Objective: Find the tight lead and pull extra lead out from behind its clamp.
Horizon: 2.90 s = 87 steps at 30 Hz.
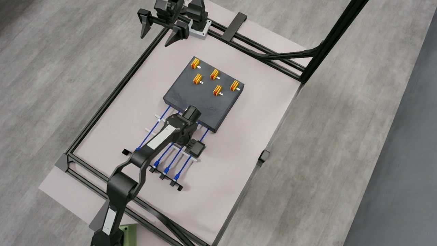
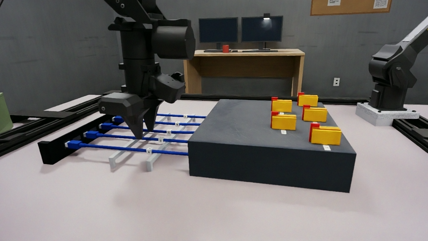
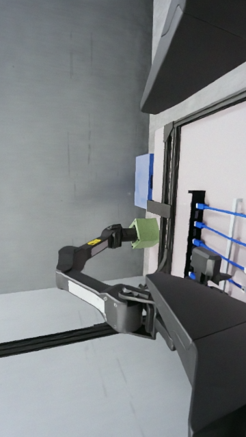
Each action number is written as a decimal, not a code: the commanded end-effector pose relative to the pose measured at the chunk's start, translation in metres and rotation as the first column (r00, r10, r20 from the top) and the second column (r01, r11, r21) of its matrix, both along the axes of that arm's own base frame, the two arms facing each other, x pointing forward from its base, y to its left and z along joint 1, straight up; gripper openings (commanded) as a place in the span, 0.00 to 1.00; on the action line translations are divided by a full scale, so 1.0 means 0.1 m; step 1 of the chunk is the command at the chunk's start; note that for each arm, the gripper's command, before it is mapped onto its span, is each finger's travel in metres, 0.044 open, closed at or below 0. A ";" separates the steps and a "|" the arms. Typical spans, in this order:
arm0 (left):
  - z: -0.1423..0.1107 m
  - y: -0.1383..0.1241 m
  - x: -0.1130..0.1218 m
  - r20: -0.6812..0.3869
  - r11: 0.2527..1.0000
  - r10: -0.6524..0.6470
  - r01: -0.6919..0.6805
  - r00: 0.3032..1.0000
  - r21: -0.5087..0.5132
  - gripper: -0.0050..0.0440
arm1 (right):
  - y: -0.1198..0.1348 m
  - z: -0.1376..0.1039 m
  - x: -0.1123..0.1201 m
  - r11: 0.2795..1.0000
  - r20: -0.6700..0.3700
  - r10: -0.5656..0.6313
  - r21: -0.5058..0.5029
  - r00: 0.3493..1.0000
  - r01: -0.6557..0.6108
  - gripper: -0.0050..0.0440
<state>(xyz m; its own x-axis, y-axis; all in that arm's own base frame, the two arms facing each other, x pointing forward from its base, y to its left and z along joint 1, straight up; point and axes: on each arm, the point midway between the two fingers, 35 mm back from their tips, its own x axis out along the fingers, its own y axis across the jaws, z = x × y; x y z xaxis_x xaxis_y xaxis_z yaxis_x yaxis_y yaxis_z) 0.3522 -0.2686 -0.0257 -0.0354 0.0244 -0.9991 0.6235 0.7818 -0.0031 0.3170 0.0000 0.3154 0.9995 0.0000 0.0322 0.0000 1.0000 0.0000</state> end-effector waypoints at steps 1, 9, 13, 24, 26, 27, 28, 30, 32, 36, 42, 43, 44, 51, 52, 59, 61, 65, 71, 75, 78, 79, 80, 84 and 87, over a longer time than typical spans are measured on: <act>0.18 0.01 0.08 0.035 0.999 0.024 -0.023 0.999 -0.024 0.53 | 0.00 0.07 -0.01 1.000 0.017 0.000 0.000 1.000 0.000 1.00; 0.18 0.01 0.08 0.035 0.999 0.024 -0.023 0.999 -0.024 0.53 | 0.00 0.07 -0.01 1.000 0.017 0.000 0.000 1.000 0.000 1.00; -0.32 0.01 0.08 0.035 0.999 0.024 -0.023 0.999 -0.024 0.53 | 0.00 0.07 -0.01 1.000 0.017 0.000 0.000 1.000 0.000 1.00; -0.32 0.01 0.08 0.035 0.999 0.024 -0.023 0.999 -0.024 0.53 | 0.00 0.07 -0.01 1.000 0.017 0.000 0.000 1.000 0.000 1.00; -0.32 0.01 0.08 0.035 0.999 0.024 -0.023 0.999 -0.024 0.53 | 0.00 0.07 -0.01 1.000 0.017 0.000 0.000 1.000 0.000 1.00; -0.32 0.01 0.08 0.035 0.999 0.024 -0.023 0.999 -0.024 0.53 | 0.00 0.07 -0.01 1.000 0.017 0.000 0.000 1.000 0.000 1.00; -0.32 0.01 0.08 0.035 0.999 0.024 -0.023 0.999 -0.024 0.53 | 0.00 0.07 -0.01 1.000 0.017 0.000 0.000 1.000 0.000 1.00; -0.32 0.01 0.08 0.035 0.999 0.024 -0.023 0.999 -0.024 0.53 | 0.00 0.07 -0.01 1.000 0.017 0.000 0.000 1.000 0.000 1.00; -0.32 0.01 0.08 0.035 0.999 0.024 -0.023 0.999 -0.024 0.53 | 0.00 0.07 -0.01 1.000 0.017 0.000 0.000 1.000 0.000 1.00; -0.32 0.01 0.08 0.035 0.999 0.024 -0.023 0.999 -0.024 0.53 | 0.00 0.07 -0.01 1.000 0.017 0.000 0.000 1.000 0.000 1.00; -0.32 0.01 0.08 0.035 0.999 0.024 -0.023 0.999 -0.024 0.53 | 0.00 0.07 -0.01 1.000 0.017 0.000 0.000 1.000 0.000 1.00; -0.32 0.01 0.08 0.035 0.999 0.024 -0.023 0.999 -0.024 0.53 | 0.00 0.07 -0.01 1.000 0.017 0.000 0.000 1.000 0.000 1.00; -0.32 0.01 0.08 0.035 0.999 0.024 -0.023 0.999 -0.024 0.53 | 0.00 0.07 -0.01 1.000 0.017 0.000 0.000 1.000 0.000 1.00; -0.32 0.01 0.08 0.035 0.999 0.024 -0.023 0.999 -0.024 0.53 | 0.00 0.07 -0.01 1.000 0.017 0.000 0.000 1.000 0.000 1.00; -0.32 0.01 0.08 0.035 0.999 0.024 -0.023 0.999 -0.024 0.53 | 0.00 0.07 -0.01 1.000 0.017 0.000 0.000 1.000 0.000 1.00; -0.32 0.01 0.08 0.035 0.999 0.024 -0.023 0.999 -0.024 0.53 | 0.00 0.07 -0.01 1.000 0.017 0.000 0.000 1.000 0.000 1.00; -0.32 0.01 0.08 0.035 0.999 0.024 -0.023 0.999 -0.024 0.53 | 0.00 0.07 -0.01 1.000 0.017 0.000 0.000 1.000 0.000 1.00; -0.32 0.01 0.08 0.035 0.999 0.024 -0.023 0.999 -0.024 0.53 | 0.00 0.07 -0.01 1.000 0.017 0.000 0.000 1.000 0.000 1.00; -0.32 0.01 0.08 0.035 0.999 0.024 -0.023 0.999 -0.024 0.53 | 0.00 0.07 -0.01 1.000 0.017 0.000 0.000 1.000 0.000 1.00; -0.32 0.01 0.08 0.035 0.999 0.024 -0.023 0.999 -0.024 0.53 | 0.00 0.07 -0.01 1.000 0.017 0.000 0.000 1.000 0.000 1.00; -0.24 -0.02 0.10 0.048 0.999 0.020 -0.018 0.999 -0.036 0.00 | 0.00 0.07 -0.01 1.000 0.017 0.000 0.000 1.000 0.000 1.00; -0.24 -0.02 0.10 0.048 0.999 0.020 -0.018 0.999 -0.036 0.00 | 0.00 0.07 -0.01 1.000 0.017 0.000 0.000 1.000 0.000 1.00; -0.24 -0.02 0.10 0.048 0.999 0.020 -0.018 0.999 -0.036 0.00 | 0.00 0.07 -0.01 1.000 0.017 0.000 0.000 1.000 0.000 1.00; -0.24 -0.02 0.10 0.048 0.999 0.020 -0.018 0.999 -0.036 0.00 | 0.00 0.07 -0.01 1.000 0.017 0.000 0.000 1.000 0.000 1.00; -0.24 -0.02 0.10 0.048 0.999 0.020 -0.018 0.999 -0.036 0.00 | 0.00 0.07 -0.01 1.000 0.017 0.000 0.000 1.000 0.000 1.00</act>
<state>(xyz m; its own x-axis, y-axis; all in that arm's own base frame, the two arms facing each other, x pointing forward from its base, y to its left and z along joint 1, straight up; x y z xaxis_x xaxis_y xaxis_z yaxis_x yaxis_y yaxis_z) 0.3578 -0.2666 -0.0608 -0.0098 0.0085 -0.9999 0.6089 0.7933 0.0007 0.3170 0.0000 0.3154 0.9995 0.0000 0.0321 0.0000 1.0000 0.0000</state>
